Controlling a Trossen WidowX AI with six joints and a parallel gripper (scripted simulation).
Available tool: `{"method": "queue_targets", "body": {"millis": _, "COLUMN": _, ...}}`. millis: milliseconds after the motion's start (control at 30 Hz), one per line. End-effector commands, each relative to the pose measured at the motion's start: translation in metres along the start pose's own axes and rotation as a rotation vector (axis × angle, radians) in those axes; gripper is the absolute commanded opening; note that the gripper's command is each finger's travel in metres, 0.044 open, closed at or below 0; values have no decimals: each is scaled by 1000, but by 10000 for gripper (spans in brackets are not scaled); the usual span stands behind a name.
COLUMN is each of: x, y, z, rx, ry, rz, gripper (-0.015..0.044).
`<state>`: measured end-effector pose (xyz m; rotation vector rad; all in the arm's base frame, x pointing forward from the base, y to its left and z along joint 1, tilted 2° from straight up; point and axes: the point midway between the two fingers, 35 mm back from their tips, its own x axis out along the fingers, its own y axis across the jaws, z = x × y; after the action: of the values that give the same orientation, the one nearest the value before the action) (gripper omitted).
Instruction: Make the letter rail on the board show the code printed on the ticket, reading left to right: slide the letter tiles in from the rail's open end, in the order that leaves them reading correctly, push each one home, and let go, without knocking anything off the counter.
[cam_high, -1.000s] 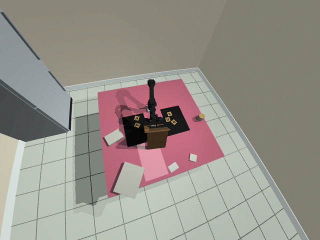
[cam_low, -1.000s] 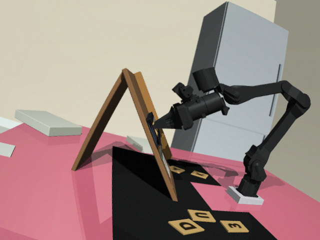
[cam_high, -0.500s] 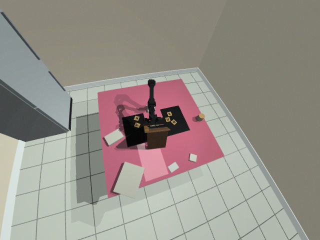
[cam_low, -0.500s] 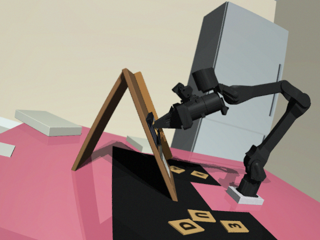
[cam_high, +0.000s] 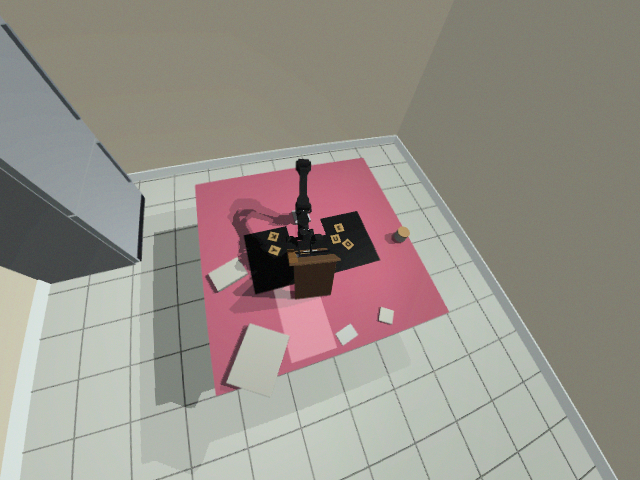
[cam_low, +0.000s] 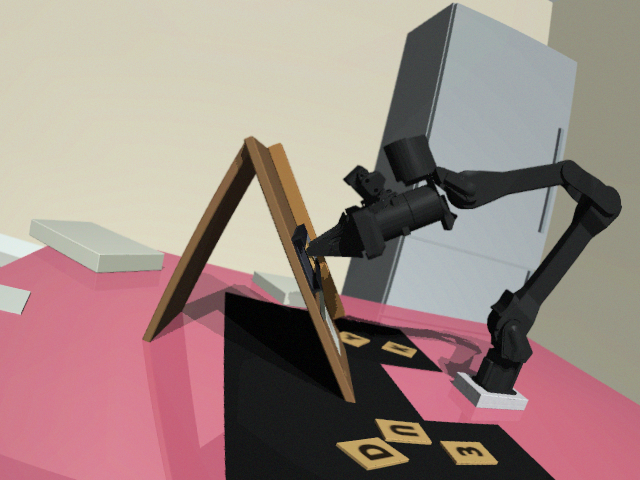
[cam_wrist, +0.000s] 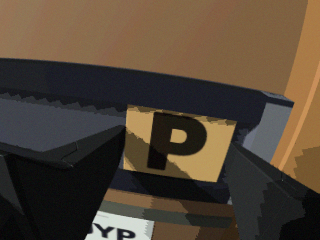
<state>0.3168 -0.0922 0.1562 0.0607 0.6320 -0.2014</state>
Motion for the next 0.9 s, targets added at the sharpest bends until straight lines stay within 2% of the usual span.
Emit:
{"method": "queue_targets", "body": {"millis": 0, "x": -4, "y": 0, "z": 0, "rx": -2, "ry": -1, "rz": 3, "gripper": 289}}
{"method": "queue_targets", "body": {"millis": 867, "x": -20, "y": -1, "z": -1, "rx": -2, "ry": 0, "rz": 3, "gripper": 295}}
